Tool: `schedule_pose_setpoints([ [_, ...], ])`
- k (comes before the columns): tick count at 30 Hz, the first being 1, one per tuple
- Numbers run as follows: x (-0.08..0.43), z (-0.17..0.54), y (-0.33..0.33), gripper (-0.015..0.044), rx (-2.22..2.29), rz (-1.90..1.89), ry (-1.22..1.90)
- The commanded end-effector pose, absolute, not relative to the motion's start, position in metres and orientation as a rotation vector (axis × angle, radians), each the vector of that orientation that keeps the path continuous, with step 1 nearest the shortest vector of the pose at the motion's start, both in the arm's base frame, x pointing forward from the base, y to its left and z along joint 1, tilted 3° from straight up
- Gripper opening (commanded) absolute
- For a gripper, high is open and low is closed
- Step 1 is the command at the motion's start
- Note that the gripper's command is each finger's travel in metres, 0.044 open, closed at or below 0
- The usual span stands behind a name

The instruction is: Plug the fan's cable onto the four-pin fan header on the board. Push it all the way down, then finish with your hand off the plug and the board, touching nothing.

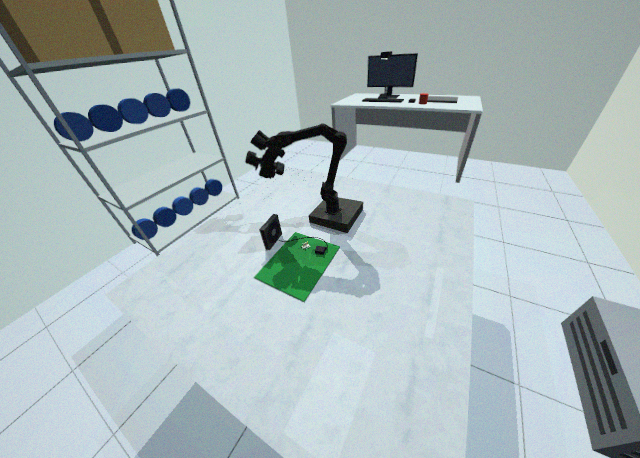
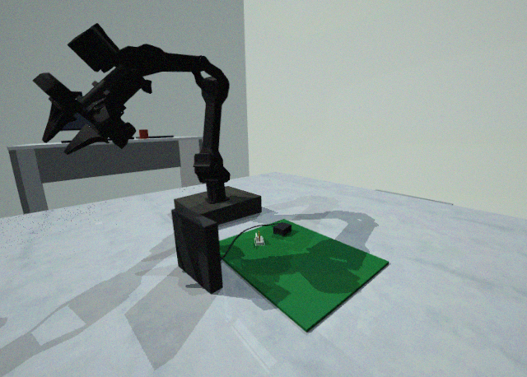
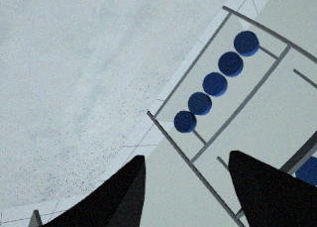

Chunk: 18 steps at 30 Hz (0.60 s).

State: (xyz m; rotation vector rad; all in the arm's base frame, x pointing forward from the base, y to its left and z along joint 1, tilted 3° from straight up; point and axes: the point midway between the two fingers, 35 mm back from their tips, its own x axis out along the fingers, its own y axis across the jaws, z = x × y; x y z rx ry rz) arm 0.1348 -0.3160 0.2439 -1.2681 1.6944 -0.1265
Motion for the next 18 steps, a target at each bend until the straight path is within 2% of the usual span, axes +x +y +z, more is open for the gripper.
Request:
schedule_pose_setpoints([
  [1, 0.187, 0.217, -0.283, 0.021, -1.316, 0.046, 1.588],
  [10, 0.278, 0.165, -0.168, 0.021, -1.424, 0.456, 1.38],
  [18, 0.3, 0.124, -0.046, 0.021, -1.52, 0.815, 1.257],
])
